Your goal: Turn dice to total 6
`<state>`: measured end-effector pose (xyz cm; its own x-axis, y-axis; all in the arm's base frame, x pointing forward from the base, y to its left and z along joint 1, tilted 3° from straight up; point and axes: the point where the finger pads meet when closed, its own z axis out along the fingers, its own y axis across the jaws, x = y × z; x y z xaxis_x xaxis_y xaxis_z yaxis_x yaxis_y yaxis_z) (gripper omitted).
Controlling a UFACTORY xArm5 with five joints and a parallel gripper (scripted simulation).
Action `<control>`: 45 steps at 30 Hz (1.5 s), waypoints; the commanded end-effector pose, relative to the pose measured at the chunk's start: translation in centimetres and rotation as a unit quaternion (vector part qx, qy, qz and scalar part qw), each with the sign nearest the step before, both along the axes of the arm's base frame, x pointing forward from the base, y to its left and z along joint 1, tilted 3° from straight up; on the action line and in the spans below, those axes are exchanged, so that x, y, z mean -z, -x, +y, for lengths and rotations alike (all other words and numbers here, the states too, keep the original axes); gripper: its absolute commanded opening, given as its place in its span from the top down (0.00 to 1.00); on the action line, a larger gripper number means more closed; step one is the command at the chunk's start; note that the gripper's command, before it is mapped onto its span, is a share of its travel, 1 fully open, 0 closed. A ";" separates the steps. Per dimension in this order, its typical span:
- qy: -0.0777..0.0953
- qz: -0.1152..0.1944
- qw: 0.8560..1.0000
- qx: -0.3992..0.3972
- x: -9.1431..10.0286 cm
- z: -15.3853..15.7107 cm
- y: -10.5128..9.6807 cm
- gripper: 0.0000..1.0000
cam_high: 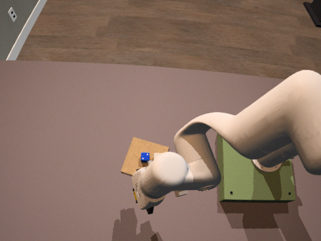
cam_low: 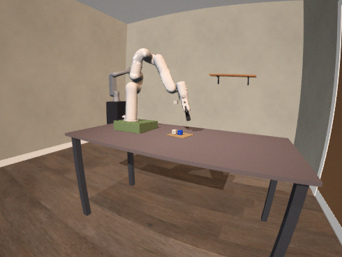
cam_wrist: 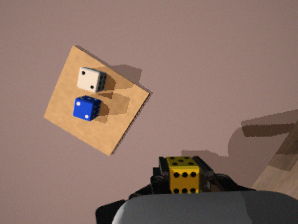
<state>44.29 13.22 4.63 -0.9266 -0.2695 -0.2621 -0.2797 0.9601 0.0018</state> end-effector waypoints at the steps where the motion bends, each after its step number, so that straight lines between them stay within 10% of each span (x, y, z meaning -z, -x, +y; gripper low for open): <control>1: -0.026 -0.085 0.996 0.003 0.0 0.1 -0.2 0.73; 28: -0.104 -0.315 0.943 0.013 0.0 0.0 0.1 0.73; 45: -0.110 -0.331 0.937 0.014 0.5 0.0 0.2 0.73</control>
<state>44.02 13.16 4.45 -0.5524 -0.1216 -0.8246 -0.2636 0.9640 0.0345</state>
